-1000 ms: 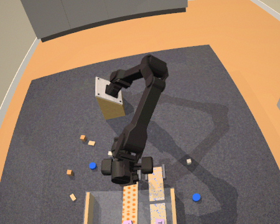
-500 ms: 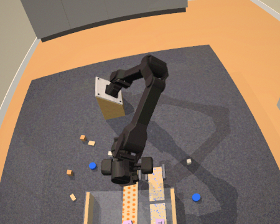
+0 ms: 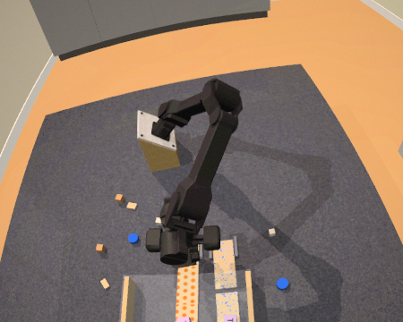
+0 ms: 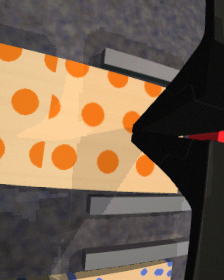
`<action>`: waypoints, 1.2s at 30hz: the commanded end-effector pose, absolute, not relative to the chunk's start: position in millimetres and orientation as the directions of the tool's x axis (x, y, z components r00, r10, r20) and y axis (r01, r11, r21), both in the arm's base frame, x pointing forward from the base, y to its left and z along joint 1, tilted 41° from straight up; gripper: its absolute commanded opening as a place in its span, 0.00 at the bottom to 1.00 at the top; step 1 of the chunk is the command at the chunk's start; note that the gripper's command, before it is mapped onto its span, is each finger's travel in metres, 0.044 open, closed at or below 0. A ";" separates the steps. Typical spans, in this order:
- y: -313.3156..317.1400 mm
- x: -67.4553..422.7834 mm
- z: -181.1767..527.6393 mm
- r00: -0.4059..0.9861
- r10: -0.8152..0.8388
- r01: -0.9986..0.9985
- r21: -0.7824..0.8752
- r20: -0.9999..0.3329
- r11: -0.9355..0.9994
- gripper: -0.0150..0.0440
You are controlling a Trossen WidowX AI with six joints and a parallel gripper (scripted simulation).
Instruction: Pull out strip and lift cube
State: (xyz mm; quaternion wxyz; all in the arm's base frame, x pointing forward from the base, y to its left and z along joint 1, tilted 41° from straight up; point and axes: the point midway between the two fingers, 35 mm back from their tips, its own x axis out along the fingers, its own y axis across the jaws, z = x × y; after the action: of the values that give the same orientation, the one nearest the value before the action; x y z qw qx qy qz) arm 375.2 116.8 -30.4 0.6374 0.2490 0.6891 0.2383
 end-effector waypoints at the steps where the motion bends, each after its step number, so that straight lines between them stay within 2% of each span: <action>1: 118.3 375.4 -31.4 -0.064 0.651 0.042 0.650 -0.756 0.759 0.25; 36: 120.7 372.1 -33.0 -0.064 0.651 0.042 0.650 -0.756 0.759 0.25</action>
State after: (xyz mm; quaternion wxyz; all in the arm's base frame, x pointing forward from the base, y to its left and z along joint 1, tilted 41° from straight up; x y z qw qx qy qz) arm 378.0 118.1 -31.8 0.6394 0.2516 0.6868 0.2370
